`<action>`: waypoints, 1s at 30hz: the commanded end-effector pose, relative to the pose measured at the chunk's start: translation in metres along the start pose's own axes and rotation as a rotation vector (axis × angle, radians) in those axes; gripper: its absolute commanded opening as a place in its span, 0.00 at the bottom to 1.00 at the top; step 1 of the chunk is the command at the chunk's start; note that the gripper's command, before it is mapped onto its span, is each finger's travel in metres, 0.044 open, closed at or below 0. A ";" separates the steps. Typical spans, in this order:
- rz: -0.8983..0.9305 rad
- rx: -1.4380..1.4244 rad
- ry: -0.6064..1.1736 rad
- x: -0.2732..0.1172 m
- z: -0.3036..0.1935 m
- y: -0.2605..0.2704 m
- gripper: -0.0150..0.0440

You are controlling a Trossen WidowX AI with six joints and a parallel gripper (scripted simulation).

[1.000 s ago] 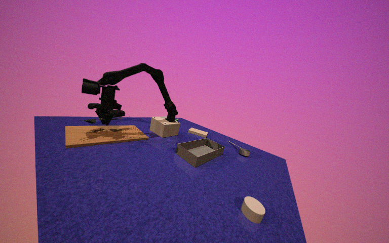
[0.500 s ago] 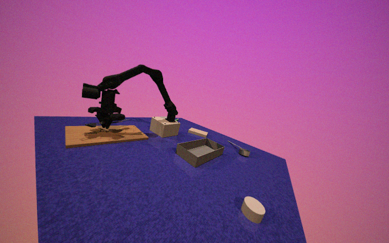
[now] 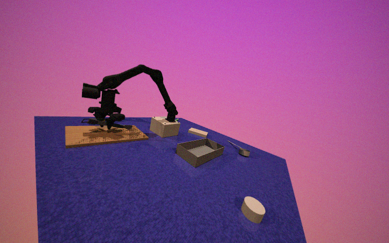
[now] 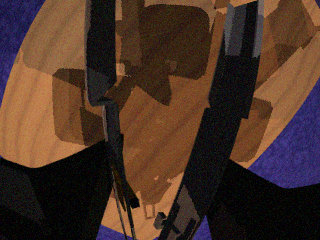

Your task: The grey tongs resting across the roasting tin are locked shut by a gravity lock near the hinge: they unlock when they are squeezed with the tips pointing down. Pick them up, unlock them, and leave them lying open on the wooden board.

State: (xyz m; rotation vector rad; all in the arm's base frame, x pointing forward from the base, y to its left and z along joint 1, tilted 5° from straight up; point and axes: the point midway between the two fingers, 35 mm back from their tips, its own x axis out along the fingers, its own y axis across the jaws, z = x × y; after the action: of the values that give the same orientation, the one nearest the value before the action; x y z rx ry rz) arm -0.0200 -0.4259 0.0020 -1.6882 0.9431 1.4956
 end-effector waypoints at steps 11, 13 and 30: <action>0.000 0.000 0.000 -0.009 0.007 -0.005 1.00; 0.000 0.001 -0.001 -0.021 0.018 -0.011 1.00; -0.002 0.007 -0.014 -0.080 0.126 -0.081 1.00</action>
State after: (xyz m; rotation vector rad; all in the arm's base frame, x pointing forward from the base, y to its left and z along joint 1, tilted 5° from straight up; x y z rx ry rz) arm -0.0182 -0.2773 0.0687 -1.6695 0.9368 1.4909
